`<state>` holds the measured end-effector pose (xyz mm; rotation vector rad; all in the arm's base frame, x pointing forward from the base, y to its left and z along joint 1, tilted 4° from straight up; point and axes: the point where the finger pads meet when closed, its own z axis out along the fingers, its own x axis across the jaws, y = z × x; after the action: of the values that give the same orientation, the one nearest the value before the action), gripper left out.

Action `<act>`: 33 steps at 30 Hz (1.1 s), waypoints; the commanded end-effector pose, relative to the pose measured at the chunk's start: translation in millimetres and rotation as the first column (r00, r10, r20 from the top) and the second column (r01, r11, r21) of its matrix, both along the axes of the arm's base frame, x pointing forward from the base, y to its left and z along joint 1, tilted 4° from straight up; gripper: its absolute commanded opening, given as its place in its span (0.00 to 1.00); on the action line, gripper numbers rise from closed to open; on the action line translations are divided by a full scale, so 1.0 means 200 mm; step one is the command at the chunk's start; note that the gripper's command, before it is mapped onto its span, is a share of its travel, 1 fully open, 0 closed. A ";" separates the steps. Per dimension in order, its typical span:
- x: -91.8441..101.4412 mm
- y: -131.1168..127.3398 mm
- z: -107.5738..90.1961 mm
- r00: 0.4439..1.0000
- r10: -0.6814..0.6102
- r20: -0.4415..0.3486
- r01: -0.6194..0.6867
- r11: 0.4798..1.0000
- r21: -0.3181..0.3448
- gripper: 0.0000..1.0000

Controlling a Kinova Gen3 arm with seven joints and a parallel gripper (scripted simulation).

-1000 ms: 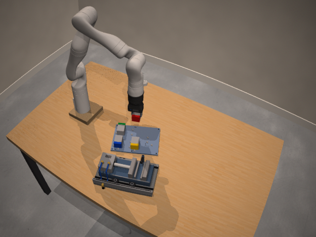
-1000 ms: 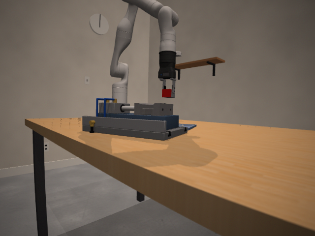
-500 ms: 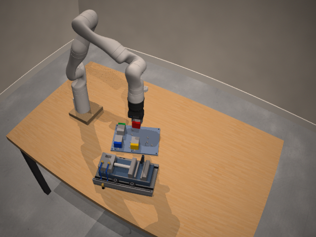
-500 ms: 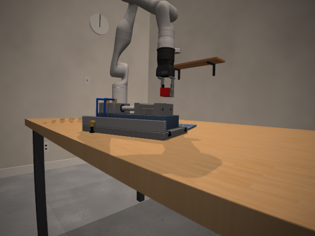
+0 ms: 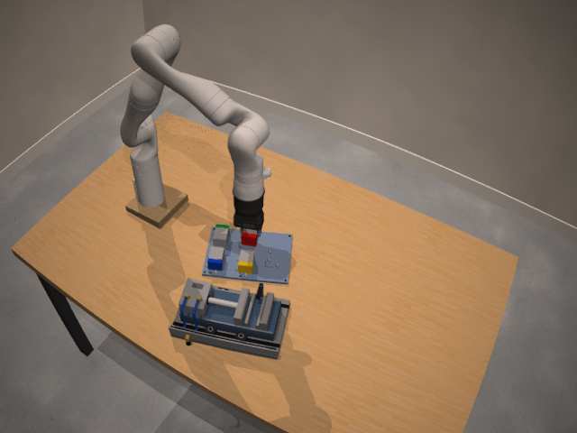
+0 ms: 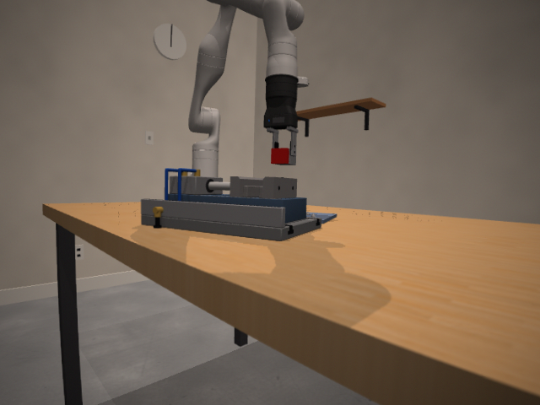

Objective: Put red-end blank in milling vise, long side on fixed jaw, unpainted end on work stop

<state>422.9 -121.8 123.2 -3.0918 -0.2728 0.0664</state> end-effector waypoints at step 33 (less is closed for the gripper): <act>0.21 -0.45 -0.03 1.000 -0.010 -0.001 0.010 1.000 0.002 0.00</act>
<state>461.0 -205.4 119.8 -3.0928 -0.2704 0.0656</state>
